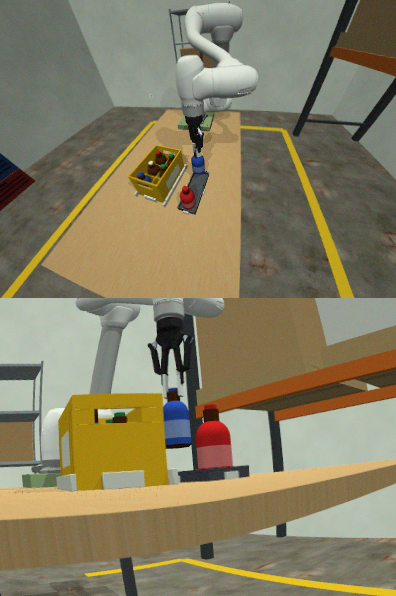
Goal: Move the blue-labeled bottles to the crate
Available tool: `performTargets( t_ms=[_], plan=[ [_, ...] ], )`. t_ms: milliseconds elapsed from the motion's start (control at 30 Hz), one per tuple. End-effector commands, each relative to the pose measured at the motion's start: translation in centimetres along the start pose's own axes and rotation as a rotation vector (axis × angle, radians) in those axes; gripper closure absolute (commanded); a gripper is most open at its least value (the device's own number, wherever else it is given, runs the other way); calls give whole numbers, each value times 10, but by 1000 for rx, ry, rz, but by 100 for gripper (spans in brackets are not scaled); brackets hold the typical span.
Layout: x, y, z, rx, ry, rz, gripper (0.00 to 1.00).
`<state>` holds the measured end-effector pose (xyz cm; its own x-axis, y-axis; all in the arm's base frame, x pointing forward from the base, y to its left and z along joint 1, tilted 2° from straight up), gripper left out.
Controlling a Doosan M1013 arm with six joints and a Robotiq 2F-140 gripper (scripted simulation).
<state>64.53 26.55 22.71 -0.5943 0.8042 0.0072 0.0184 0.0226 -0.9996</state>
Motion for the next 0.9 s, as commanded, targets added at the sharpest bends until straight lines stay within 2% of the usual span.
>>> performTargets(
  t_ms=[0, 867],
  plan=[
    [0, -2, 0, 0, 0, 0, 100],
    [0, -29, 0, 0, 0, 0, 100]
  ],
)
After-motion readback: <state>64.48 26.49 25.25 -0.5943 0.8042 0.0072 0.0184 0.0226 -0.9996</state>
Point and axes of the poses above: the point where the finger pads meet when closed, its own y axis out along the fingers, its own z axis across the jaws, x = y × z, the point moved 1 cm from there along -y, back along the fingers, and after that the axes turned 11 degrees about y, right-handed, at the moved point
